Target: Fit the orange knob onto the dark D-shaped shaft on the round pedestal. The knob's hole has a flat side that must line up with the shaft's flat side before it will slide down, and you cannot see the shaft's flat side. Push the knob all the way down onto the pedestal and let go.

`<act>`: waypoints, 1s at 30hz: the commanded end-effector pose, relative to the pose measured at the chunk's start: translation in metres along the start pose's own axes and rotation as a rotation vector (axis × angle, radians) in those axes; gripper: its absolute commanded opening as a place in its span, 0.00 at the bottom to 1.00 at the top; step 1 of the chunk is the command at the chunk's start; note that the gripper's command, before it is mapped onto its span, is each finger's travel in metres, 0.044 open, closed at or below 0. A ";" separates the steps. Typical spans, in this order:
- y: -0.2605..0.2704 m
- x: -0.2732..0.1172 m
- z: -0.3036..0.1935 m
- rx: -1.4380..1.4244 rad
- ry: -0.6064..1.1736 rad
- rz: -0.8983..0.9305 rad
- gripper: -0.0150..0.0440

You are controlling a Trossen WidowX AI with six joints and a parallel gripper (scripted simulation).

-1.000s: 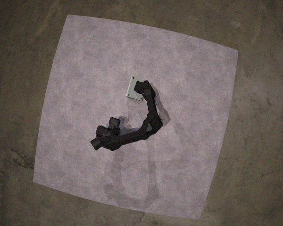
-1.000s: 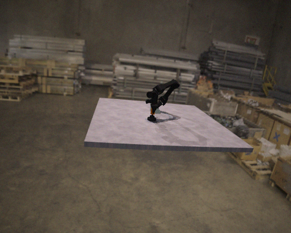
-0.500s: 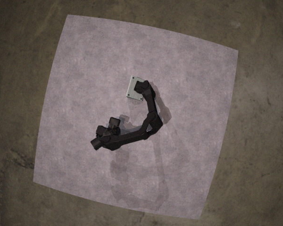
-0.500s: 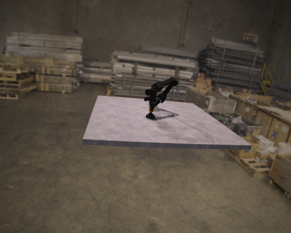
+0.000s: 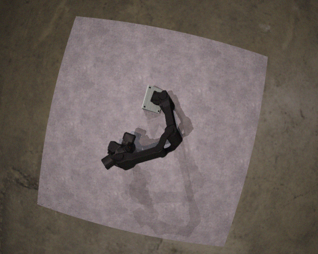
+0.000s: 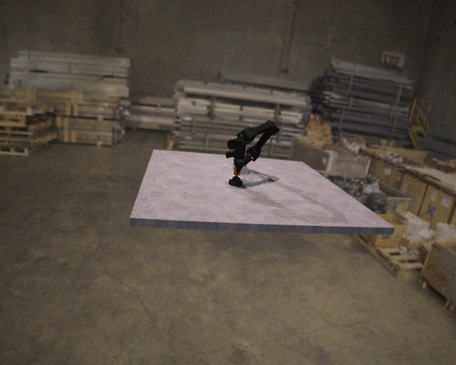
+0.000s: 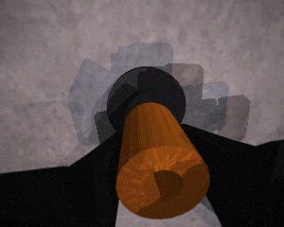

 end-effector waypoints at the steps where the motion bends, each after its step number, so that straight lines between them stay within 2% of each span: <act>1: 0.000 -0.001 0.002 0.006 -0.001 0.006 0.25; 30: -0.002 0.004 0.000 -0.038 -0.001 0.006 0.25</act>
Point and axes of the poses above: the point midway between the two fingers, 35 mm back from their tips, its own x axis out along the fingers, its own y axis across the jaws, z = x × y, the point moved 2 cm from there along -x, back along the fingers, and after that the axes turned 10 degrees about x, right-handed, at the moved point
